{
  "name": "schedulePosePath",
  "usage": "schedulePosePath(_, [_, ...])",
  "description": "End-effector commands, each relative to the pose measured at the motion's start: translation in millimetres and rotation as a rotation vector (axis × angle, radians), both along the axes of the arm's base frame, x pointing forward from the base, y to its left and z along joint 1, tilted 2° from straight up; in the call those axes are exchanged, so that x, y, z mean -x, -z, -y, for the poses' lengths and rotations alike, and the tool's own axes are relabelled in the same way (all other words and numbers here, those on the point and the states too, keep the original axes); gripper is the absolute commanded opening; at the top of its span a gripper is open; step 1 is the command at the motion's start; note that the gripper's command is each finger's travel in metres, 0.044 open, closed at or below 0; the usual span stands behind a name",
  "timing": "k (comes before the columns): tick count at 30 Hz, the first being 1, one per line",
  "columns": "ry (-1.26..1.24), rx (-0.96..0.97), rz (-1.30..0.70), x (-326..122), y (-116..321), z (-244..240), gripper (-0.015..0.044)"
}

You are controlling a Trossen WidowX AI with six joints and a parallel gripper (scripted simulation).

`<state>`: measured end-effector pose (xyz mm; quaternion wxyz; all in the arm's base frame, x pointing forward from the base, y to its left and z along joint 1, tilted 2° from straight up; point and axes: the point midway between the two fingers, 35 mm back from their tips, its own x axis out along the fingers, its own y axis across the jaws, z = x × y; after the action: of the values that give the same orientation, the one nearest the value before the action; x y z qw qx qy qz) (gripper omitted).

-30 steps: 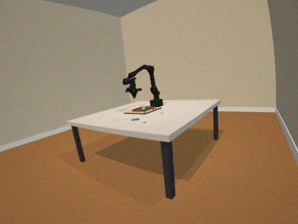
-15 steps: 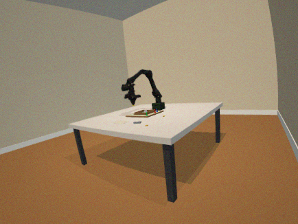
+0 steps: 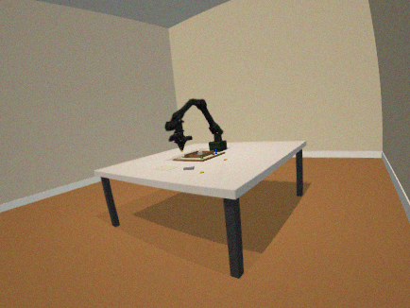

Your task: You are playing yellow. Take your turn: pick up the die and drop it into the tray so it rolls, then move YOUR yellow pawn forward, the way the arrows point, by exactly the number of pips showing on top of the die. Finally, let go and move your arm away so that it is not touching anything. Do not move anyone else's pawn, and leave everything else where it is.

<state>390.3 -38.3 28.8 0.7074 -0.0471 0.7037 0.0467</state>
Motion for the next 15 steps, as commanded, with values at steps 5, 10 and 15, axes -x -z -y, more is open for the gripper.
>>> schedulePosePath(5, [0.005, 0.002, -0.001, -3.2, 23.8, -0.6, 0.0000])
schedulePosePath(10, [0.005, 0.002, -0.001, -2.7, 37.6, -0.6, 0.0000])
schedulePosePath(15, [0.005, 0.002, -0.001, -2.7, 39.1, -0.6, 0.0000])
